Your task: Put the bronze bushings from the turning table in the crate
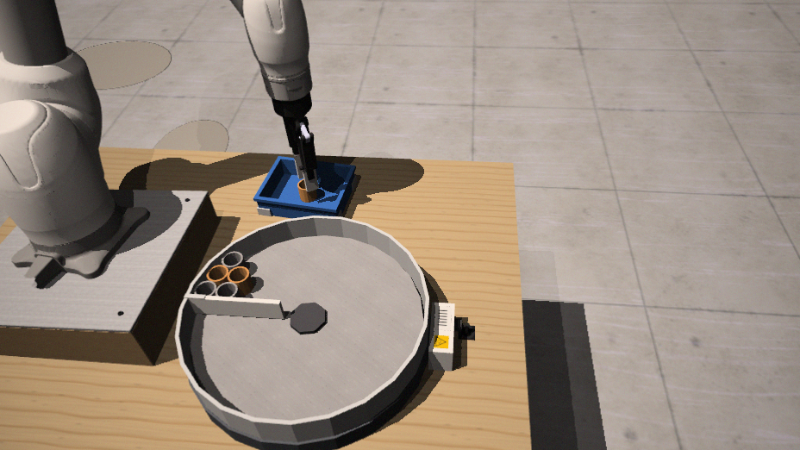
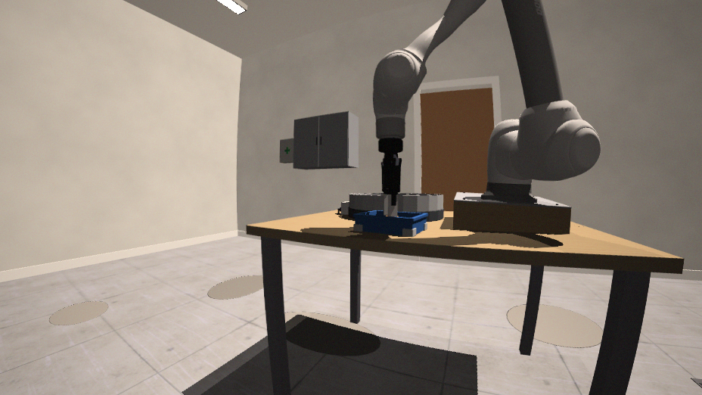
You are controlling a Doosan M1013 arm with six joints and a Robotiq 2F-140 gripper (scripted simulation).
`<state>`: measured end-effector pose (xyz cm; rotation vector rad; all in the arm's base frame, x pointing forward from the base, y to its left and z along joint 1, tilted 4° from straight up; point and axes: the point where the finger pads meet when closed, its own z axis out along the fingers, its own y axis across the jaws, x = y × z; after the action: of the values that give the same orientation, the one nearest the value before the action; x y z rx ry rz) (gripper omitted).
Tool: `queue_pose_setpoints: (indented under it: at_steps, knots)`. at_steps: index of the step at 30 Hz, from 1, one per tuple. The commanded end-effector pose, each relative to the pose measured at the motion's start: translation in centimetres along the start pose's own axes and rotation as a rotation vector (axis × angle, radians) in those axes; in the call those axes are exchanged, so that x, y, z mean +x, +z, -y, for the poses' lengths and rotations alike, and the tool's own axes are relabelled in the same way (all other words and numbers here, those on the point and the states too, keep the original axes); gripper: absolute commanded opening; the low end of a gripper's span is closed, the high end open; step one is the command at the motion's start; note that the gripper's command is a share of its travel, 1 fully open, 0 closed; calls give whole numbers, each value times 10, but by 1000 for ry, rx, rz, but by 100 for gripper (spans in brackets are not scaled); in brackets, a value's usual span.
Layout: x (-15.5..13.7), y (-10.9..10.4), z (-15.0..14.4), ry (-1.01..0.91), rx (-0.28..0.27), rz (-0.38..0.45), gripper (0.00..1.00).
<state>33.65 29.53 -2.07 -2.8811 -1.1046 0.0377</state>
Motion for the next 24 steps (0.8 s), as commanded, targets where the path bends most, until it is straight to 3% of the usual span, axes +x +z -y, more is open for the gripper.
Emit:
queue_pose_setpoints:
  at_steps: [1,17,24]
  knots:
    - [0,-11,0,0,0,0,28]
    - [0,-72,0,0,0,0,28]
    - [0,-83,0,0,0,0,28]
